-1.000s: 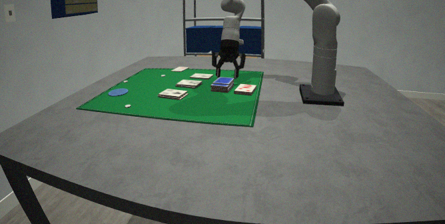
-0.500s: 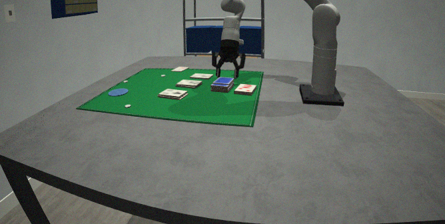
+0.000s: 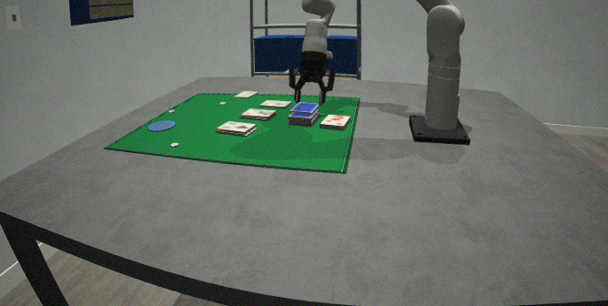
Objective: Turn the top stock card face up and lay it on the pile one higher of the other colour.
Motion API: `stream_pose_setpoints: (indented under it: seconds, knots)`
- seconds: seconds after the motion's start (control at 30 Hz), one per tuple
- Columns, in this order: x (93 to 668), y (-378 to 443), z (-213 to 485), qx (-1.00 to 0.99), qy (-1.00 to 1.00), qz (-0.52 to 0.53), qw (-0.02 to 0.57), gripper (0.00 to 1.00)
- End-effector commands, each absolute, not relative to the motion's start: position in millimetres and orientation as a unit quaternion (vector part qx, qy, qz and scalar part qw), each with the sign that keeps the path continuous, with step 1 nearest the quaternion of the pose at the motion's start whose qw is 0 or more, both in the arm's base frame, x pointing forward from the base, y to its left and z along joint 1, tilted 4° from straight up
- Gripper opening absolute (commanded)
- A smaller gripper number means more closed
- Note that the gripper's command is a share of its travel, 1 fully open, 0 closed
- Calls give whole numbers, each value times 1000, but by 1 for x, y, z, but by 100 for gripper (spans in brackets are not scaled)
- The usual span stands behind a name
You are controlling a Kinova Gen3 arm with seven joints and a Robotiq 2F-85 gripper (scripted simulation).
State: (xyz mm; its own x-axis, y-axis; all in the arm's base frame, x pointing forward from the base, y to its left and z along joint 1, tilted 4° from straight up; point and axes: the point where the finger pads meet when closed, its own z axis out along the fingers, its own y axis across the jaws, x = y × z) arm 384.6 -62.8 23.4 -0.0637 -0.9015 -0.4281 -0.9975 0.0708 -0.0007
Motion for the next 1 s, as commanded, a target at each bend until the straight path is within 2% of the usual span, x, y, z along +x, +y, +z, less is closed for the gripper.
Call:
stream_pose_setpoints:
  seconds: [0.0,0.97]
  knots:
    - [385,-64,33,-665,714,149,161,71]
    - [383,-68,103,-665,714,151,160,71]
